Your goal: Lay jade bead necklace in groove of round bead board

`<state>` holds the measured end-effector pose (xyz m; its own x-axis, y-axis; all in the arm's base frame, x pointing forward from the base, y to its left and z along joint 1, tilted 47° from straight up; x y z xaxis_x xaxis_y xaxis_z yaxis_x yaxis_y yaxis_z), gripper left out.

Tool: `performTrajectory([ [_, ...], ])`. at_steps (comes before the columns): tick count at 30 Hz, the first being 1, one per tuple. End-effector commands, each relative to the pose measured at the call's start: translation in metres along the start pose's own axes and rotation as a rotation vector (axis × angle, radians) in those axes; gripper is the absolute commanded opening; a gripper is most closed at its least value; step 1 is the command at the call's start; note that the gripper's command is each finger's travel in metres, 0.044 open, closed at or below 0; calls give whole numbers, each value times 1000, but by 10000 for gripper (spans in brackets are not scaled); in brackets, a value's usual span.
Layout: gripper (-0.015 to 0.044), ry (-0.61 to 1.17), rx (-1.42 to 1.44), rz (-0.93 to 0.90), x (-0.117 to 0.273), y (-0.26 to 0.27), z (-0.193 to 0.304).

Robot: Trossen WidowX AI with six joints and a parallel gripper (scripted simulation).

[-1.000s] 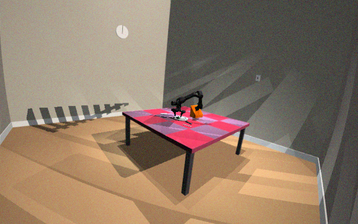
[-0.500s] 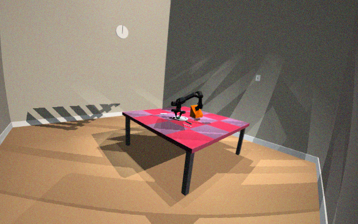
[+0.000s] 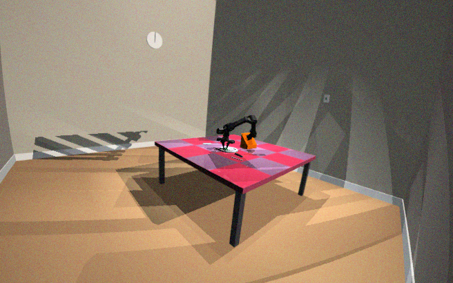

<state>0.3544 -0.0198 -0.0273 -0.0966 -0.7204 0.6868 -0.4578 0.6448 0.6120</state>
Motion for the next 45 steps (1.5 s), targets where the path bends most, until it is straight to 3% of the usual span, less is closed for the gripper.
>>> performTrajectory([
  [1,0,-2,1,0,0,0,0],
  [37,0,-2,1,0,0,0,0],
  [45,0,-4,-5,-3,15,0,1],
])
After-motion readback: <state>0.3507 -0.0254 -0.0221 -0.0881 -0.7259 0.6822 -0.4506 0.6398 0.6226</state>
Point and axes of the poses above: the point midway between the two fingers, 35 mm back from their tips, its own x axis back along the fingers, its own y axis across the jaws, z = x × y, the point moved 3 cm from there along x, back along the fingers, and after that the axes turned 8 degrees about x, right-handed, at the moved point
